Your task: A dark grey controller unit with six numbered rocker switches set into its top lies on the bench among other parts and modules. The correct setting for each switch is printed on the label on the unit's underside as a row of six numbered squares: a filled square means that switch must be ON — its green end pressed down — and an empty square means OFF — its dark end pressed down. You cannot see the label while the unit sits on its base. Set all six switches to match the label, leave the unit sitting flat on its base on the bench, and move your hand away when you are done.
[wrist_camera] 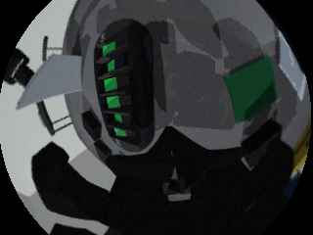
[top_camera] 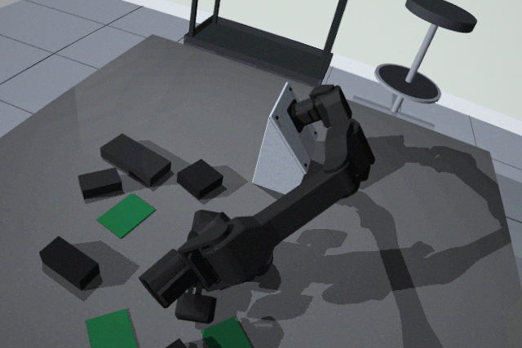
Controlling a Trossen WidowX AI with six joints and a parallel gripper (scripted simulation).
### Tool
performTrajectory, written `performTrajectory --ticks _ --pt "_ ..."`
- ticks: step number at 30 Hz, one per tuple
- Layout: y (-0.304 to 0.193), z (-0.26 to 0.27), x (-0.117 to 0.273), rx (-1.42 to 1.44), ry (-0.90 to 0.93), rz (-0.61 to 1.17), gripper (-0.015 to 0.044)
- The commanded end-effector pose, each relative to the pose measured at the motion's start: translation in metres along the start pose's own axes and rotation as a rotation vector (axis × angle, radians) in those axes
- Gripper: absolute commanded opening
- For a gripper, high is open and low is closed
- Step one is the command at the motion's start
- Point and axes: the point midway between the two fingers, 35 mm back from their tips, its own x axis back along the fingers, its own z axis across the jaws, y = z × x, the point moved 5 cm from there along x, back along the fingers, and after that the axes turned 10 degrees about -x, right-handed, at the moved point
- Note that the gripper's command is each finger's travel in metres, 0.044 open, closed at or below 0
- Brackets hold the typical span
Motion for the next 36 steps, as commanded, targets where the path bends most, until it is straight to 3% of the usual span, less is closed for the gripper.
performTrajectory --ticks 1,36 --pt "0.000 -0.001 -0.006 -0.008 0.000 -0.006 0.0000" --pt "-0.002 0.010 -0.010 -0.008 0.001 -0.006 0.0000"
